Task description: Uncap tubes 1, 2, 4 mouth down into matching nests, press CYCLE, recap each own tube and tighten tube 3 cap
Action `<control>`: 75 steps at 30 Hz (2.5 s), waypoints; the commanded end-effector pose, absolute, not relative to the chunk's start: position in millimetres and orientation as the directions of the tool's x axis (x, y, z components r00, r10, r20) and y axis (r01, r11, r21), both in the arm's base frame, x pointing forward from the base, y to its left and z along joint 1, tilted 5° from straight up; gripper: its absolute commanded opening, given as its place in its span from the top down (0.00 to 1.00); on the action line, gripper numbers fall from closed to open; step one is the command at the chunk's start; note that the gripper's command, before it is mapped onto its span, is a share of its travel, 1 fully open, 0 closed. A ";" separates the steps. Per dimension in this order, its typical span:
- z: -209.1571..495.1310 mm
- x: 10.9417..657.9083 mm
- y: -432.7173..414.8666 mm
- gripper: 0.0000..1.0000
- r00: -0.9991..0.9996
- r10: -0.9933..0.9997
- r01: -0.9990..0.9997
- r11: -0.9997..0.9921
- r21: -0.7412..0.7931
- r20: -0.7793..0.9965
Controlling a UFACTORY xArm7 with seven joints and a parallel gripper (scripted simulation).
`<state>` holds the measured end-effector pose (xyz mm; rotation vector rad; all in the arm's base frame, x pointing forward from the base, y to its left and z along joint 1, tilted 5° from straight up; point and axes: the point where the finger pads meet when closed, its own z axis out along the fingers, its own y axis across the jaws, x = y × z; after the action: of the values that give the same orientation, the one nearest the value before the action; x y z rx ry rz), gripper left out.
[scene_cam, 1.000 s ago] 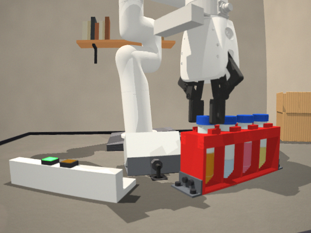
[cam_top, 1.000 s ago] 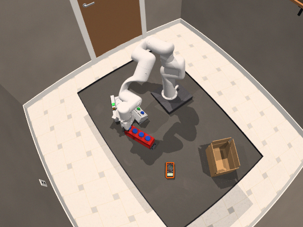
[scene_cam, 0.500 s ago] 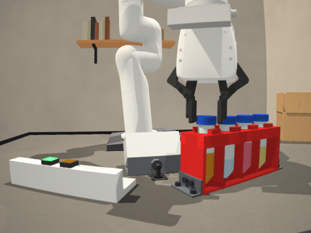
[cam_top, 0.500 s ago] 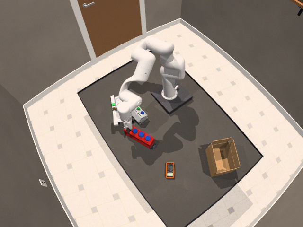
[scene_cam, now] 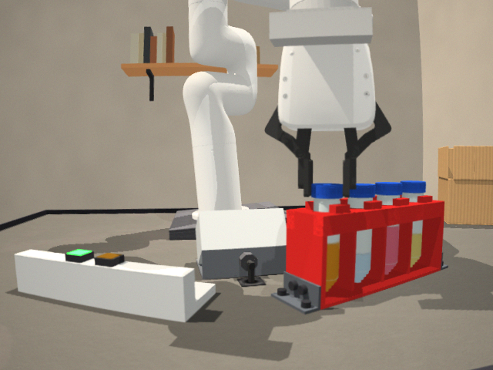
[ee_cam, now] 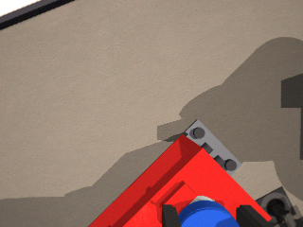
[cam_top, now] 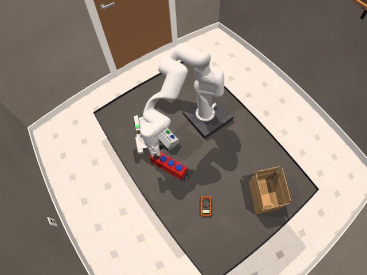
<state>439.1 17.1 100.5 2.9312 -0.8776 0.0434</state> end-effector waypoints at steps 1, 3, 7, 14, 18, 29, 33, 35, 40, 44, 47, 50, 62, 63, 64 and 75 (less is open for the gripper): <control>102.2 440.9 17.4 1.00 0.836 -0.546 -0.549 -0.833 0.066 0.053; 102.3 440.8 17.5 1.00 0.836 -0.547 -0.549 -0.833 0.066 0.054; 102.2 440.9 17.4 1.00 0.807 -0.587 -0.590 -0.805 0.063 0.056; 101.9 440.9 17.4 1.00 0.597 -0.799 -0.802 -0.595 0.044 0.073; 101.7 440.9 17.4 1.00 0.440 -0.894 -0.898 -0.439 0.030 0.079; 101.3 440.9 17.3 1.00 0.022 -0.996 -1.000 -0.022 -0.006 0.085; 101.1 440.9 17.3 1.00 -0.143 -0.987 -0.990 0.141 -0.020 0.080; 101.1 440.9 17.3 1.00 -0.226 -0.971 -0.974 0.225 -0.026 0.078; 100.9 440.9 17.3 1.00 -0.425 -0.903 -0.905 0.423 -0.042 0.071; 100.8 440.9 17.3 1.00 -0.531 -0.845 -0.848 0.528 -0.052 0.067; 100.8 440.9 17.3 1.00 -0.549 -0.833 -0.836 0.546 -0.053 0.066; 100.8 440.9 17.3 1.00 -0.549 -0.833 -0.836 0.546 -0.053 0.066; 100.8 440.9 17.3 0.54 -0.549 -0.833 -0.836 0.546 -0.053 0.066; 100.8 440.9 17.3 0.54 -0.549 -0.833 -0.836 0.546 -0.053 0.066; 100.8 440.9 17.3 0.54 -0.549 -0.833 -0.836 0.546 -0.053 0.066; 101.4 440.8 17.4 0.54 -0.083 -0.993 -0.996 0.082 -0.016 0.085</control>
<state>439.1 17.2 99.6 1.8593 -2.4577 0.1434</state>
